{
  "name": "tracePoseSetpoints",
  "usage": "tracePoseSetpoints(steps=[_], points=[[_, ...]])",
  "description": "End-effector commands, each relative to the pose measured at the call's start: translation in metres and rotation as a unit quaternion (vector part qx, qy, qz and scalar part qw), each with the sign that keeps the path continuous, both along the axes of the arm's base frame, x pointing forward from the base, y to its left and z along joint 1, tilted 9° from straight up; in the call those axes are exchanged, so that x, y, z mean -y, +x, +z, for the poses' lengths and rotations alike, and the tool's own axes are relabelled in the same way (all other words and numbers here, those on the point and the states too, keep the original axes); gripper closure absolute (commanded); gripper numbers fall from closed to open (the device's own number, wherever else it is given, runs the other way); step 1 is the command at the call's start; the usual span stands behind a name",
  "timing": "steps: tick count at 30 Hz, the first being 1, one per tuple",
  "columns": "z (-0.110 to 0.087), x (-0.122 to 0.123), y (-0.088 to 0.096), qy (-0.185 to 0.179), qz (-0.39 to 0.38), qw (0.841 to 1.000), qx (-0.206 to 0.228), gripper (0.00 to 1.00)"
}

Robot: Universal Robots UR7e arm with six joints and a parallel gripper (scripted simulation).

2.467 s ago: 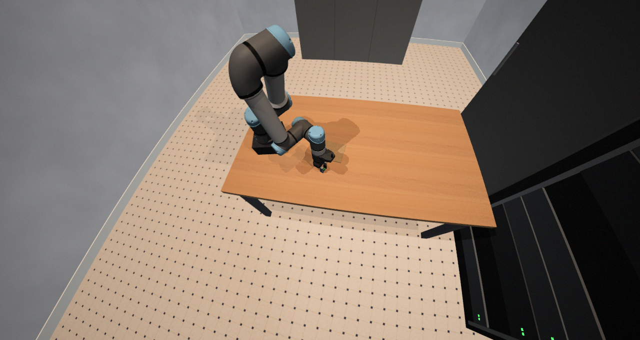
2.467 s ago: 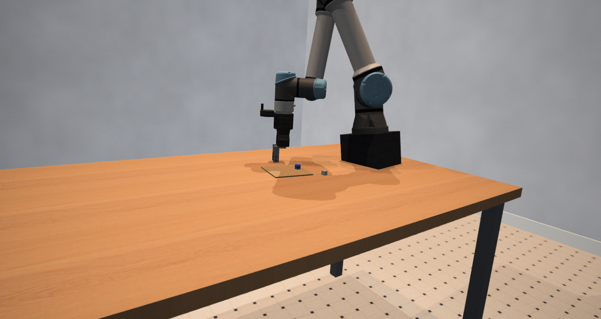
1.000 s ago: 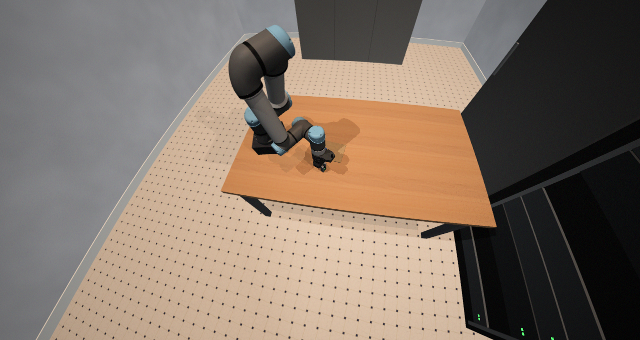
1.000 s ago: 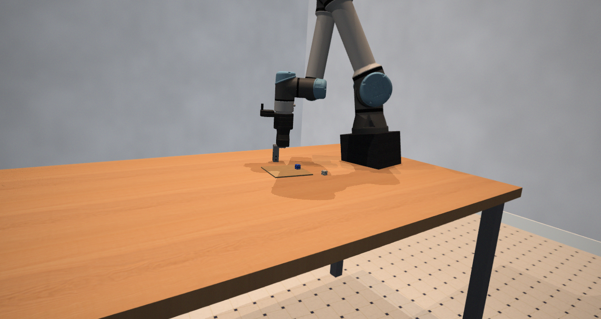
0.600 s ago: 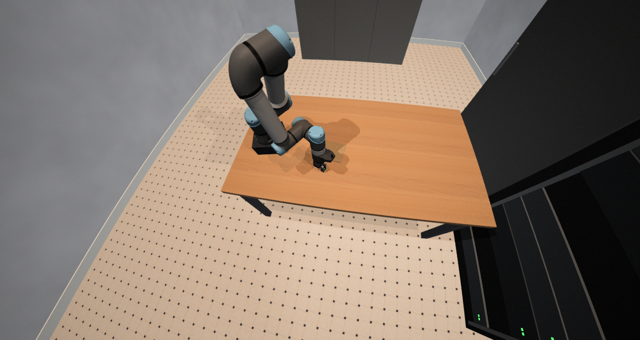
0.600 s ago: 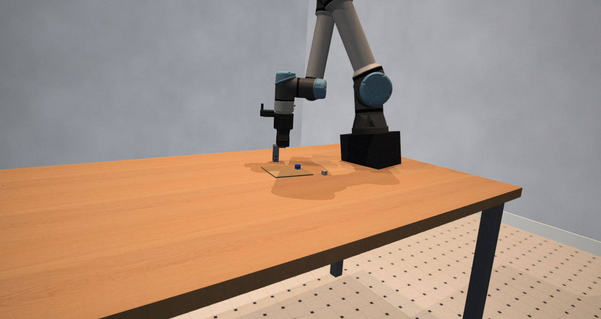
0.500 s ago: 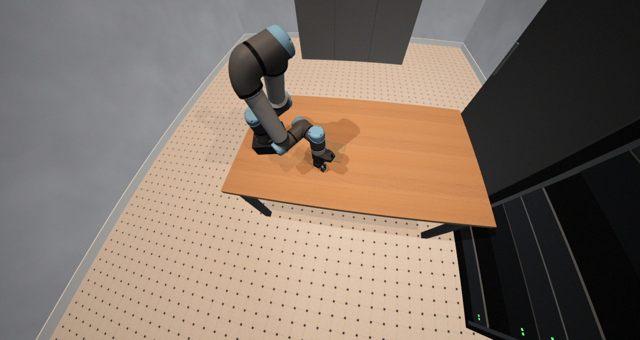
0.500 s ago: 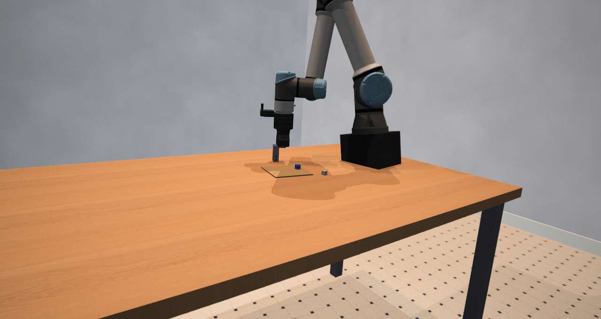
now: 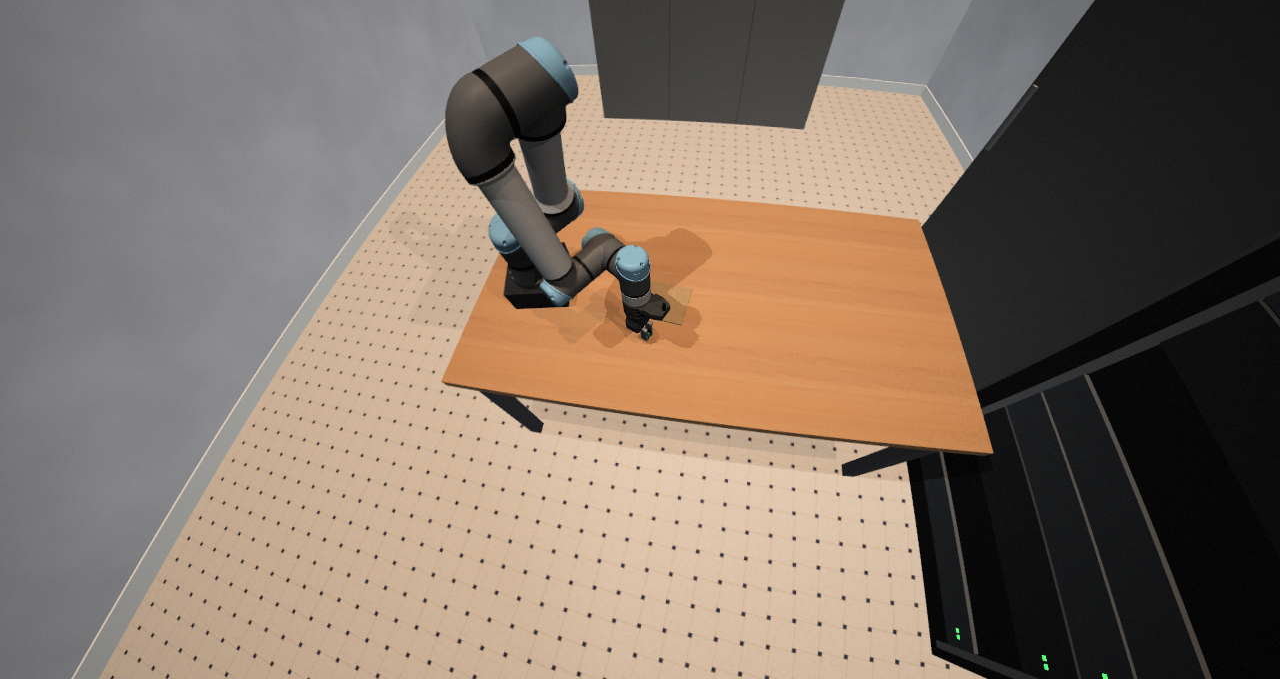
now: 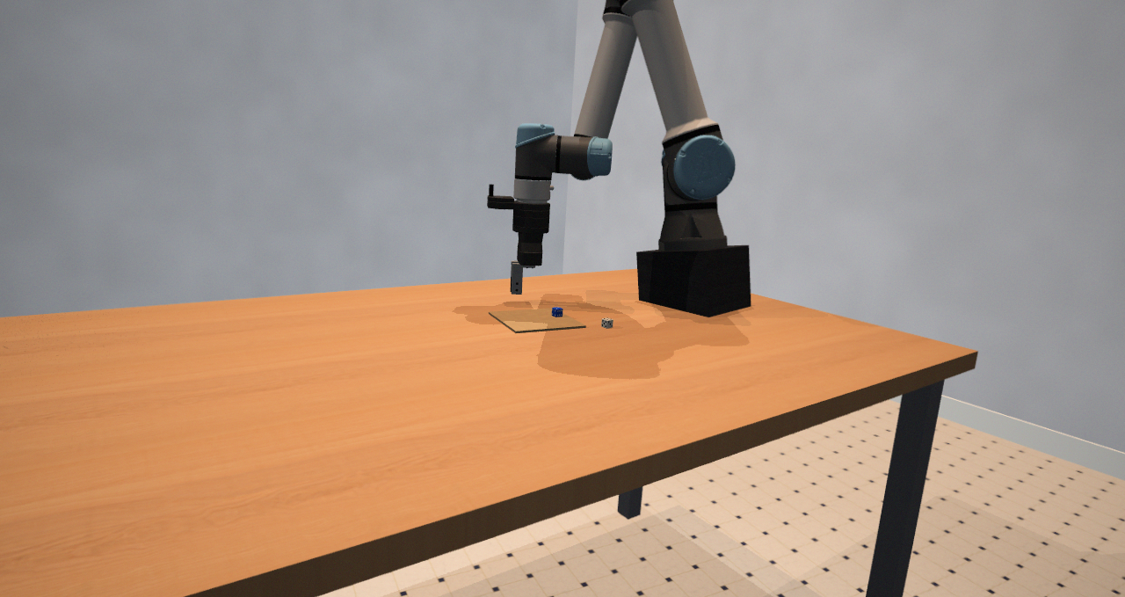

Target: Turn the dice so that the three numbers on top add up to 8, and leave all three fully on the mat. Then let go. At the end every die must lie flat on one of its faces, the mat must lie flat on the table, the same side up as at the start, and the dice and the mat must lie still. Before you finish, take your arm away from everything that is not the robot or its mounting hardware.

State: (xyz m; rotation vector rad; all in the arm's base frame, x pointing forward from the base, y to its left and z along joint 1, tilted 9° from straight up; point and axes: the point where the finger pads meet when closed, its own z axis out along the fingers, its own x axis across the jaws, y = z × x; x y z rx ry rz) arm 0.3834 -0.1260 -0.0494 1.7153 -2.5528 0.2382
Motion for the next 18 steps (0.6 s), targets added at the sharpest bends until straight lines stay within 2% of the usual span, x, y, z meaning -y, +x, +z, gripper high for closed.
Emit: tracePoseSetpoints(steps=[1,13,18], points=[[0.013,-0.002,0.0,0.0,0.0,1.0,0.0,0.66],[0.057,-0.009,-0.002,0.0,0.0,1.0,0.0,0.66],[0.066,-0.01,-0.002,0.0,0.0,1.0,0.0,0.66]])
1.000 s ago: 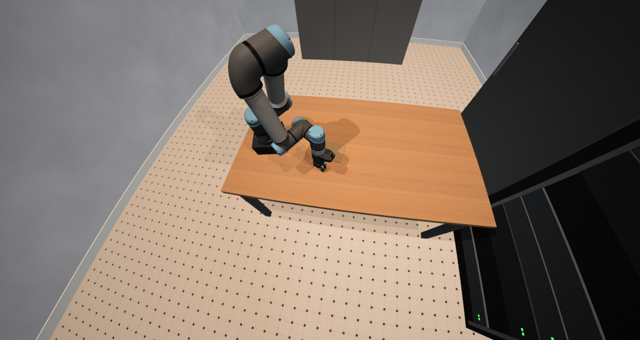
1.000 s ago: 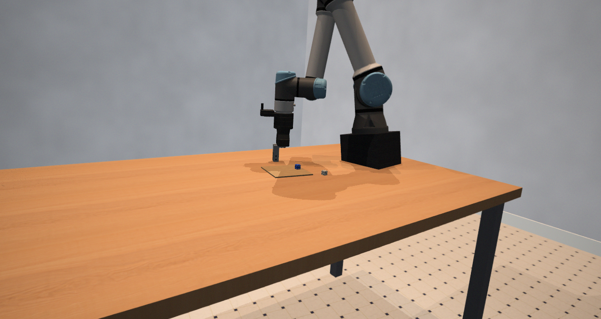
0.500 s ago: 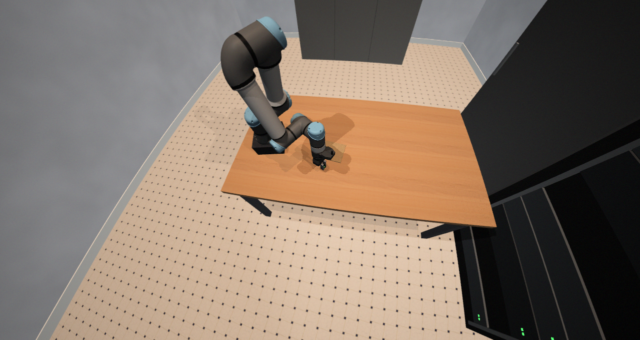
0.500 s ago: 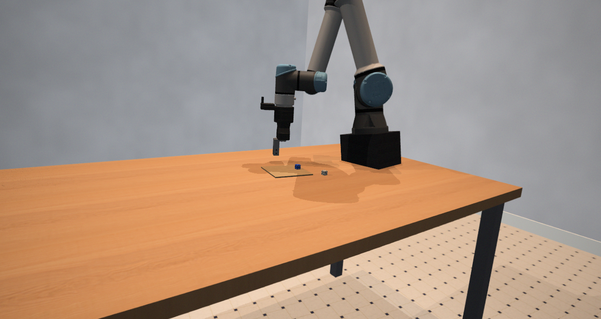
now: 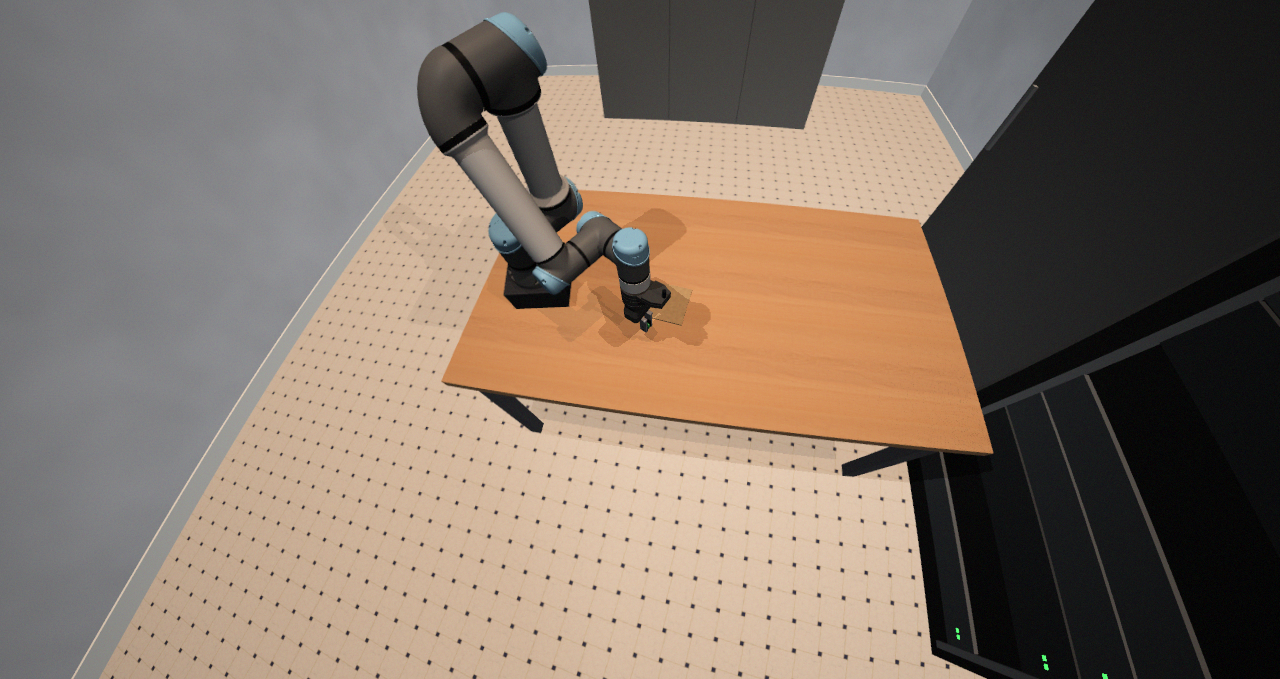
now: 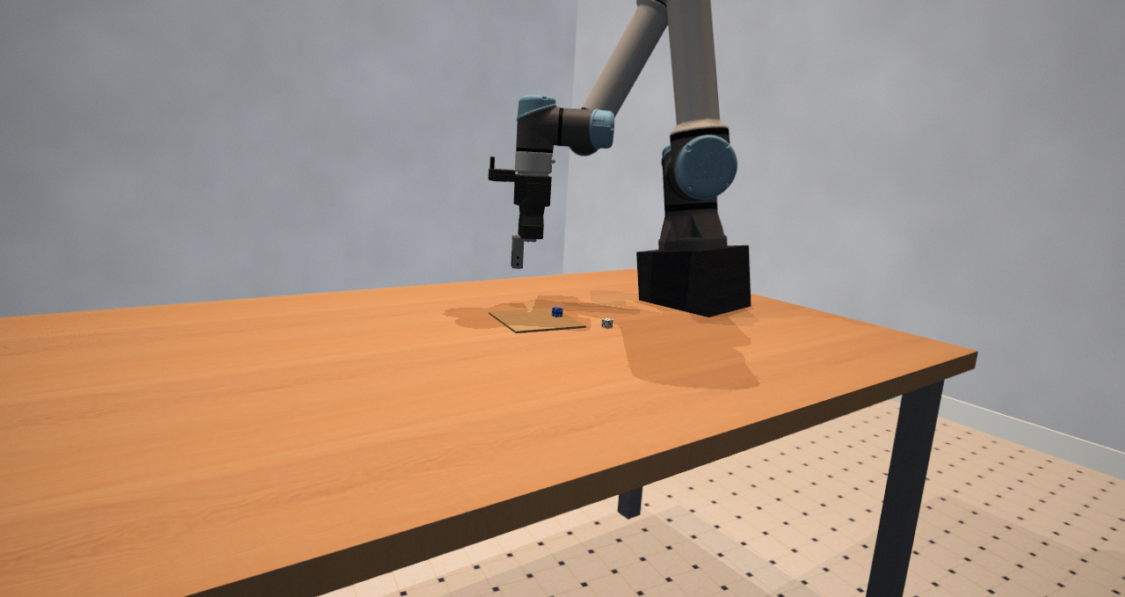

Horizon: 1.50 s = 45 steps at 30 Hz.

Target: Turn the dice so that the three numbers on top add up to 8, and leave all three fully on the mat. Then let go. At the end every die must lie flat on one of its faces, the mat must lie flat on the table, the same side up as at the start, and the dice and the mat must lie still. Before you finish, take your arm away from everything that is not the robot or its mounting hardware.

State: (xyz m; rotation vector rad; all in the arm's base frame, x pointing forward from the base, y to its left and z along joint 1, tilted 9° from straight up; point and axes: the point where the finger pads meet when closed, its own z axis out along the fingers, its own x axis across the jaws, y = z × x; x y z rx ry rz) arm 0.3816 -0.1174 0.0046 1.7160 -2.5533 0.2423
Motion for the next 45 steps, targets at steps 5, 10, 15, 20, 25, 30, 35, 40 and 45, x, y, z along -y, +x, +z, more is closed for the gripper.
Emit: tracePoseSetpoints(steps=[5,10,15,20,25,30,35,40,45], points=[[0.022,-0.003,-0.001,0.001,0.0,1.0,-0.001,0.66],[0.026,-0.004,-0.001,0.001,0.0,1.0,-0.001,0.66],[0.026,-0.004,-0.001,0.001,0.0,1.0,-0.001,0.66],[0.026,-0.004,-0.001,0.001,0.0,1.0,-0.001,0.66],[0.026,-0.008,0.001,0.001,0.007,1.0,-0.002,0.66],[0.023,-0.03,0.009,0.0,0.043,0.999,-0.008,0.66],[0.018,-0.068,0.02,-0.002,0.103,0.994,-0.018,0.66],[0.012,-0.118,0.028,-0.006,0.181,0.983,-0.031,0.66],[0.009,-0.145,0.03,-0.008,0.219,0.975,-0.037,0.66]])
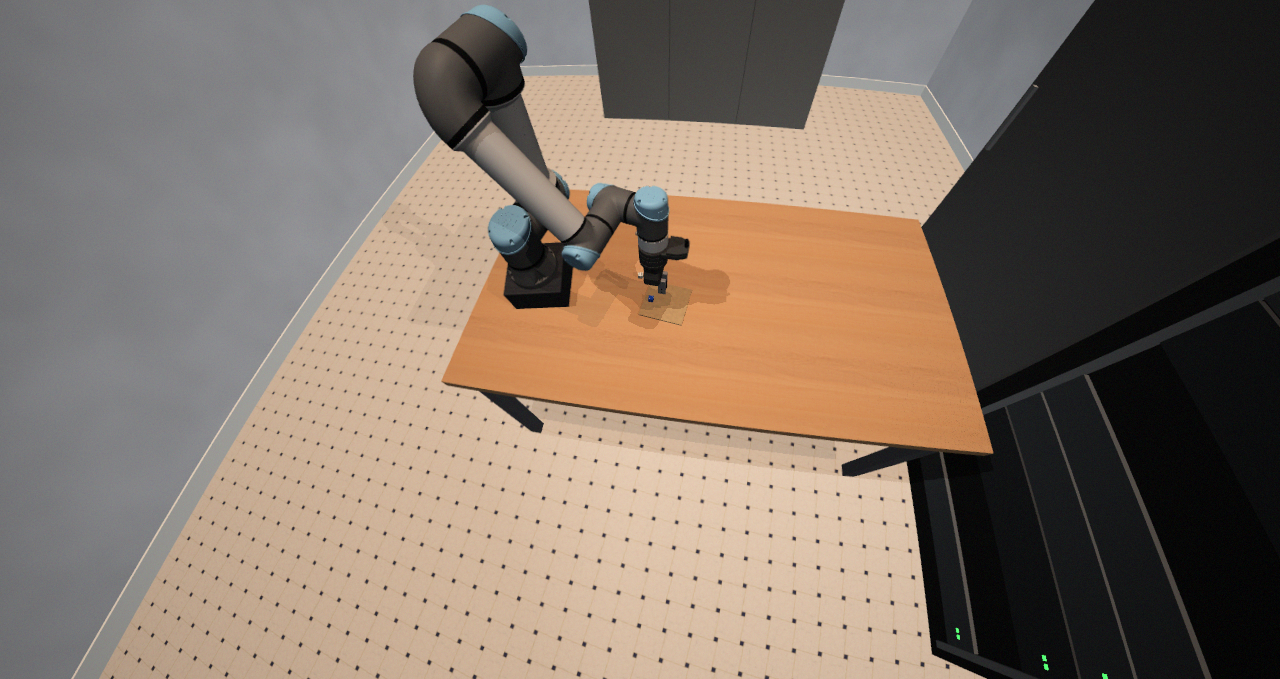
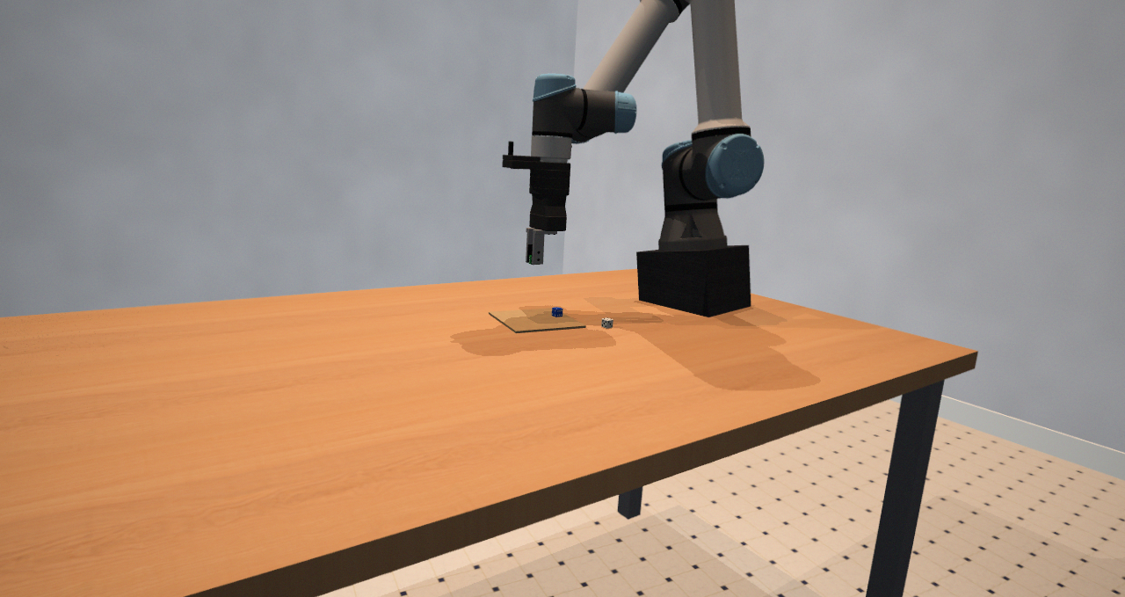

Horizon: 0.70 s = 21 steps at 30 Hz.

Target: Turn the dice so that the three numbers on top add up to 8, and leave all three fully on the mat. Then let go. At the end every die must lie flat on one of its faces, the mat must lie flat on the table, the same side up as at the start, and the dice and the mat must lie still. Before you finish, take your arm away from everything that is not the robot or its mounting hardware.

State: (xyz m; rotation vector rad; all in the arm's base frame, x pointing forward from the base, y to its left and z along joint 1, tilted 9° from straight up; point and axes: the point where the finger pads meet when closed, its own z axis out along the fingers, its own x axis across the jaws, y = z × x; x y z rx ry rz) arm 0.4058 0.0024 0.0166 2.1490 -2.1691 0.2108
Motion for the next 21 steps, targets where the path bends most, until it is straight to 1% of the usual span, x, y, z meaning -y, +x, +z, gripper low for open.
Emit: tracePoseSetpoints(steps=[1,21], points=[[-0.0031,-0.0263,0.0057,-0.004,0.037,0.999,-0.006,0.66],[-0.0048,-0.0267,0.0058,-0.004,0.038,0.999,-0.006,0.66]])
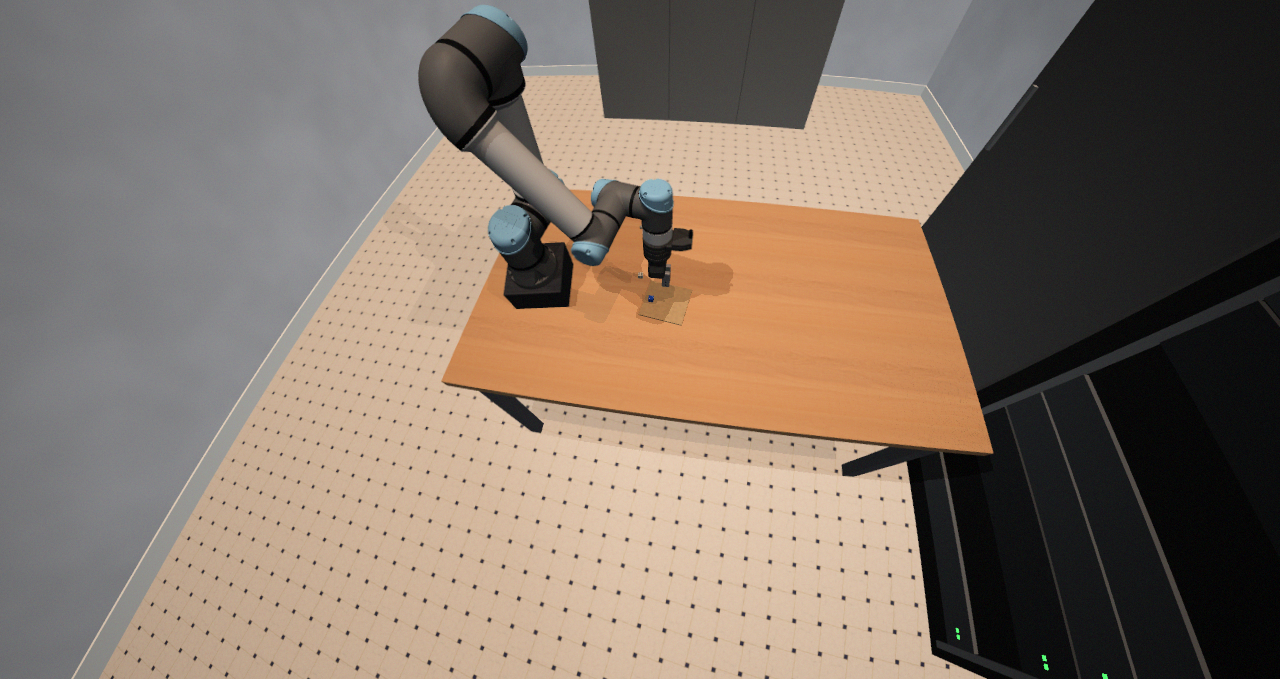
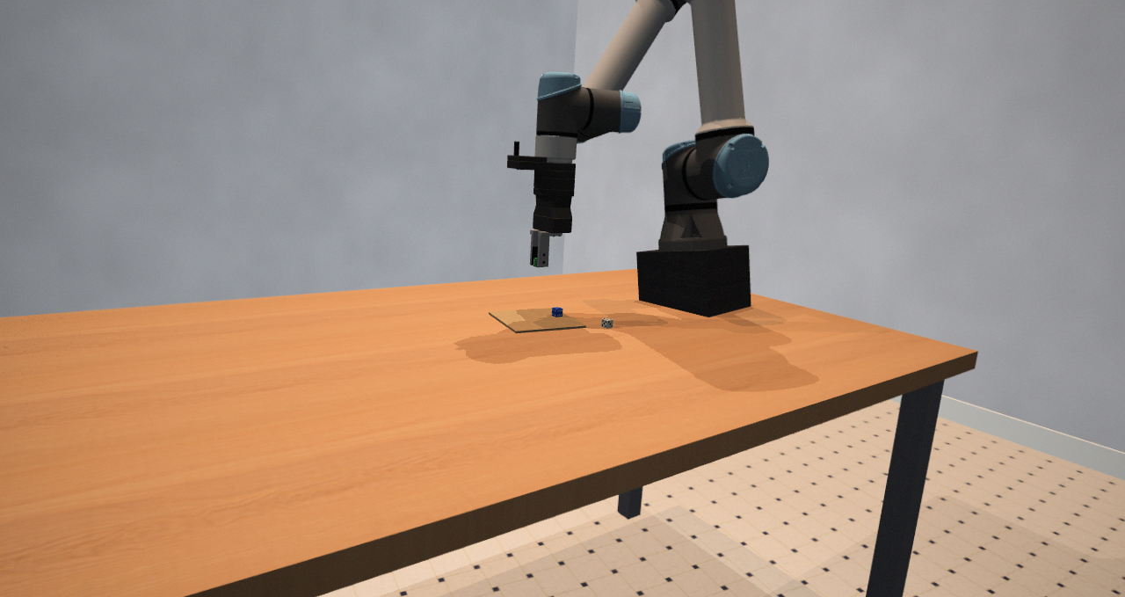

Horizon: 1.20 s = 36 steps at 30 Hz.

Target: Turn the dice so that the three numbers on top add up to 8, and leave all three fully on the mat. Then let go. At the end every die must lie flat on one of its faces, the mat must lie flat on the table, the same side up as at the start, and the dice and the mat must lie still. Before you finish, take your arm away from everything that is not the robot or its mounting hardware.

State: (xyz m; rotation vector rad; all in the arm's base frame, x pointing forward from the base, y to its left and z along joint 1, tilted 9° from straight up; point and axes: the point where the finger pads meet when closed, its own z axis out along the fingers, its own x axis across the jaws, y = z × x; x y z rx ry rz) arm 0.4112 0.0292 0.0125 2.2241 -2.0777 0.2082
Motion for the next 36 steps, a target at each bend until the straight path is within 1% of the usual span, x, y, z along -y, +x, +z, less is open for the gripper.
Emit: tracePoseSetpoints(steps=[1,7,14,16,22,26,31,36], points=[[-0.002,0.0,0.0,0.0,0.0,1.0,0.001,0.66],[-0.016,0.003,0.001,0.0,0.0,1.0,0.001,0.66],[-0.043,0.007,0.002,0.0,0.0,1.0,0.001,0.66],[-0.043,0.007,0.002,0.0,0.0,1.0,0.001,0.66],[-0.068,0.011,0.003,0.0,0.0,1.0,0.001,0.66],[-0.081,0.013,0.004,0.0,0.0,1.0,0.001,0.66],[-0.091,0.015,0.004,0.0,0.0,1.0,0.001,0.66],[-0.093,0.015,0.004,0.0,0.0,1.0,0.001,0.66]])
